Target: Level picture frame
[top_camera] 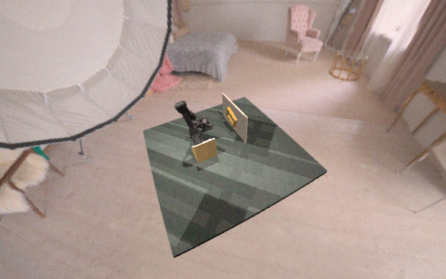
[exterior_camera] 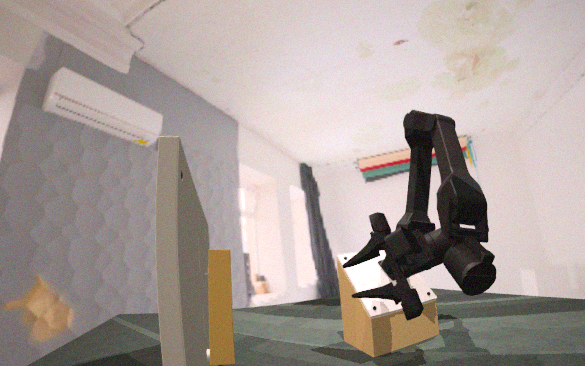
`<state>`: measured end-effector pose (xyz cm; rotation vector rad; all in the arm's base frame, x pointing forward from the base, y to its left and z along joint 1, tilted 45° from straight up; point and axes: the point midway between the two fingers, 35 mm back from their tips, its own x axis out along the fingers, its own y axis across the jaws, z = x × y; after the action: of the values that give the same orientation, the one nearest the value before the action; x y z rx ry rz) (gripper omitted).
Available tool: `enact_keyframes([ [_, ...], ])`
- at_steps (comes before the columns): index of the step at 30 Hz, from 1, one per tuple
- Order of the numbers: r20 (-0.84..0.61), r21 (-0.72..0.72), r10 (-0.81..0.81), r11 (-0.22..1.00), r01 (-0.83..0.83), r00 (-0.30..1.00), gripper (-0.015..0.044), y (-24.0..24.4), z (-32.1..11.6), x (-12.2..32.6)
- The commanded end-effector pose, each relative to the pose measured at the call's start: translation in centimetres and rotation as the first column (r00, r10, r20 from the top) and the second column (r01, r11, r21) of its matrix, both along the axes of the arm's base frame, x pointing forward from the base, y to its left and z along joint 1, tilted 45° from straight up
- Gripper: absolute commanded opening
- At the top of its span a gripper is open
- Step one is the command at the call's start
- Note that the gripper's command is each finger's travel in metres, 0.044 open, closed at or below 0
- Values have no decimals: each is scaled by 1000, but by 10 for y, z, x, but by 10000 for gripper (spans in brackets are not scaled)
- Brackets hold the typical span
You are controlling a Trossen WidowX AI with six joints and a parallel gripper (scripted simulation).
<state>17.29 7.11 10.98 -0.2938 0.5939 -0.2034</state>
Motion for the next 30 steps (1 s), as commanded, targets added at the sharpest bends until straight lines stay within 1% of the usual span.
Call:
enact_keyframes([
  [1, 61, 986, -578, 160, 40, 814, 260, -5, 31, 12],
  [4, -44, 991, -632, -123, -44, 773, 260, -8, 39, 13],
  [6, -124, 946, -646, -307, -107, 753, 260, -10, 44, 13],
  [7, -168, 899, -646, -410, -152, 745, 260, -13, 48, 13],
  [10, -287, 739, -617, -629, -241, 733, 260, -18, 55, 13],
  [12, -359, 597, -576, -747, -294, 734, 260, -21, 60, 12],
  [14, -421, 437, -521, -834, -337, 743, 260, -25, 64, 11],
  [16, -471, 278, -458, -888, -365, 754, 260, -28, 67, 11],
  [18, -484, 220, -434, -901, -374, 760, 260, -30, 68, 10],
  [30, -484, 220, -434, -901, -374, 760, 260, -30, 68, 10],
])
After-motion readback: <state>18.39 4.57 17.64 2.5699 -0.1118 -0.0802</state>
